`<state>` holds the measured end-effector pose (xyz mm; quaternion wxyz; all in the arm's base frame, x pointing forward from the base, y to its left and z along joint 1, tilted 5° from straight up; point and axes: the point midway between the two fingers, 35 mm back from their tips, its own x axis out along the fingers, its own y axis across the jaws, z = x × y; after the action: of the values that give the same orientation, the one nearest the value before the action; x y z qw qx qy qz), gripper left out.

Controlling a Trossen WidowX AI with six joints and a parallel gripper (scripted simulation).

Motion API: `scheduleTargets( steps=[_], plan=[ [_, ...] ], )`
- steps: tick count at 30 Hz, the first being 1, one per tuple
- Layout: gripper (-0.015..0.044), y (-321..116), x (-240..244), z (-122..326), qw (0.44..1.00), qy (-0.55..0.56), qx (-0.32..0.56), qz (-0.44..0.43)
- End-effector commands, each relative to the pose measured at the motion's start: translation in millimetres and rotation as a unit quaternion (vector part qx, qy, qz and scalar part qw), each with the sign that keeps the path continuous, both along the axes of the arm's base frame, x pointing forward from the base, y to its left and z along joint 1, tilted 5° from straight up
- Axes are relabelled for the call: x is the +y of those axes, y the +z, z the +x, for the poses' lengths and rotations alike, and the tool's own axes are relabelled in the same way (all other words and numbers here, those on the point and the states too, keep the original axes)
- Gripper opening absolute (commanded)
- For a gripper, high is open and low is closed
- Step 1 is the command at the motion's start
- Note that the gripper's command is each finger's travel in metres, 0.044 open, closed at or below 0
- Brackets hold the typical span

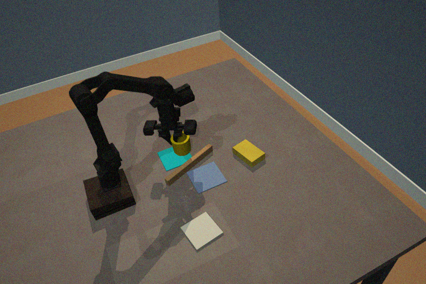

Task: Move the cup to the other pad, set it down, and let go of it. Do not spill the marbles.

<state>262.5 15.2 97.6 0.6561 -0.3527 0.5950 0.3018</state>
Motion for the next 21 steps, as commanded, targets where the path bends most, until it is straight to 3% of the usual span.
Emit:
scheduleTargets(
  steps=[1,21],
  plan=[
    [0.0000,-1,5,-4,1.000,-0.002,0.001,-0.002],
    [0.0000,-2,38,-17,1.000,-0.002,0.002,0.000]
  ],
)
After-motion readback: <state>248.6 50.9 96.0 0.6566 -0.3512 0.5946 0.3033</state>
